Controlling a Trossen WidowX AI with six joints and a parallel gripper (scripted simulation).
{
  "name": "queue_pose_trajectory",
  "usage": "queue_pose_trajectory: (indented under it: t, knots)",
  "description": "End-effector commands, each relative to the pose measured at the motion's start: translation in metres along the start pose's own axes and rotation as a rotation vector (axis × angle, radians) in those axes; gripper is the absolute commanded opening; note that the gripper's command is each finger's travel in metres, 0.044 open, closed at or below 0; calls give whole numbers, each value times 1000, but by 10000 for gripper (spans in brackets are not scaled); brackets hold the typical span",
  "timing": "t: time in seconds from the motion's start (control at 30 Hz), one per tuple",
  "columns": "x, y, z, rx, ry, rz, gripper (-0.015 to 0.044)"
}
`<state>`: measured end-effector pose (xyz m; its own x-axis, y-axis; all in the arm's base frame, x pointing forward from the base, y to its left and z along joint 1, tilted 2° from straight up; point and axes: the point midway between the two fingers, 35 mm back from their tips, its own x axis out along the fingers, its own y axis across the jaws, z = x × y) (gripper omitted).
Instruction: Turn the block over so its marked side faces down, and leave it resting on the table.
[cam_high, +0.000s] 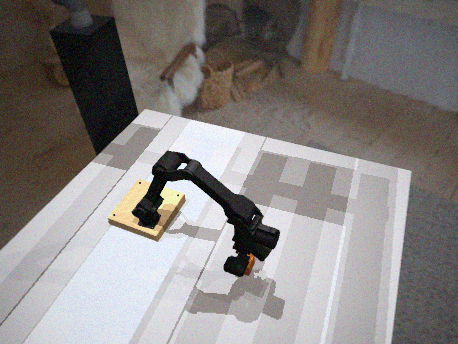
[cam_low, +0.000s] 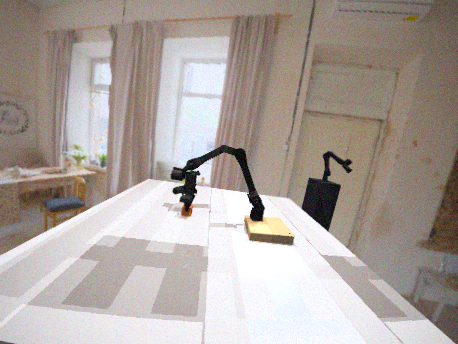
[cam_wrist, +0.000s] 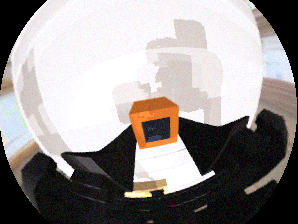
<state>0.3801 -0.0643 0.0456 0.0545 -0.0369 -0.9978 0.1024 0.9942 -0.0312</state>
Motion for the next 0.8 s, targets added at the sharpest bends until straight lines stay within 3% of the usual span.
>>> queue_pose_trajectory:
  t: [0.0,0.23,0.37,0.47,0.77]
  knots:
    - [0,0,0,-4,-1,1,150]
    - [0,0,0,-4,-1,1,103]
    - [-15,0,1,-3,-2,1,0]
    - [-29,0,0,-4,-1,1,0]
    - [-28,0,1,-3,-38,1,0]
